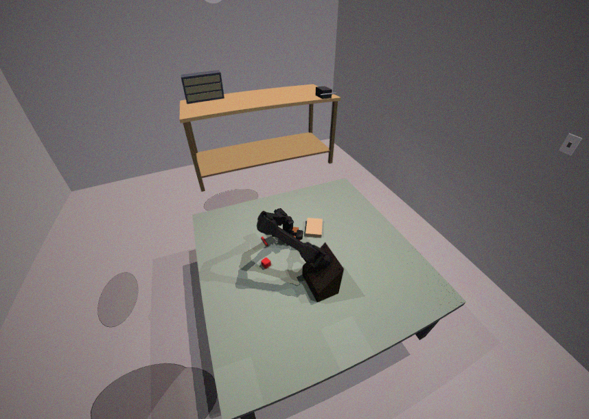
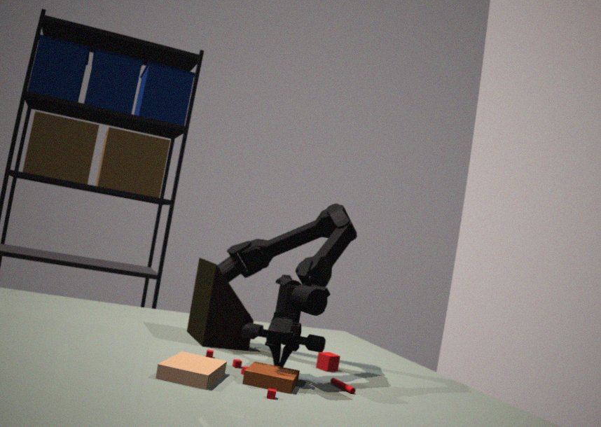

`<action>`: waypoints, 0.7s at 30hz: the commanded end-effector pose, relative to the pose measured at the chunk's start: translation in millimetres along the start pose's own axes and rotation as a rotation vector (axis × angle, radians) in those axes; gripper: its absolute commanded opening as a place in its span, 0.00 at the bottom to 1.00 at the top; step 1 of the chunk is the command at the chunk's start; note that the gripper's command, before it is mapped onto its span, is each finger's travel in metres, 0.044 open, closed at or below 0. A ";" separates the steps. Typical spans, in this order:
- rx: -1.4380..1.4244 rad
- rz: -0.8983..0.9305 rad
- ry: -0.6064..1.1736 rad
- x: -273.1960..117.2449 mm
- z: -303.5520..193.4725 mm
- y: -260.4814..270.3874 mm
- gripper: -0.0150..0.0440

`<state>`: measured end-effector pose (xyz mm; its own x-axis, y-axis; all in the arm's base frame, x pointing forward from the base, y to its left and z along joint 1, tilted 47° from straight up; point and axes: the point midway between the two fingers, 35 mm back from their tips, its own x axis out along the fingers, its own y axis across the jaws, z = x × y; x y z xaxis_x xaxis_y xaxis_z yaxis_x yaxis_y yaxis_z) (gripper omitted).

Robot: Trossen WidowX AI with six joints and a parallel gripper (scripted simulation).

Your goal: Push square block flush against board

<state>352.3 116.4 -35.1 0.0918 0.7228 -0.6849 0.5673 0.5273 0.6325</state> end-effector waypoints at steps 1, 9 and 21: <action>-0.003 -0.002 -0.001 0.5 7.5 0.5 0.25; -0.004 -0.002 -0.002 0.4 20.6 1.5 0.25; -0.005 -0.002 -0.003 0.1 40.0 2.0 0.25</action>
<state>381.0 102.6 -45.8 0.0921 0.7209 -0.6869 0.5677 0.5287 0.6310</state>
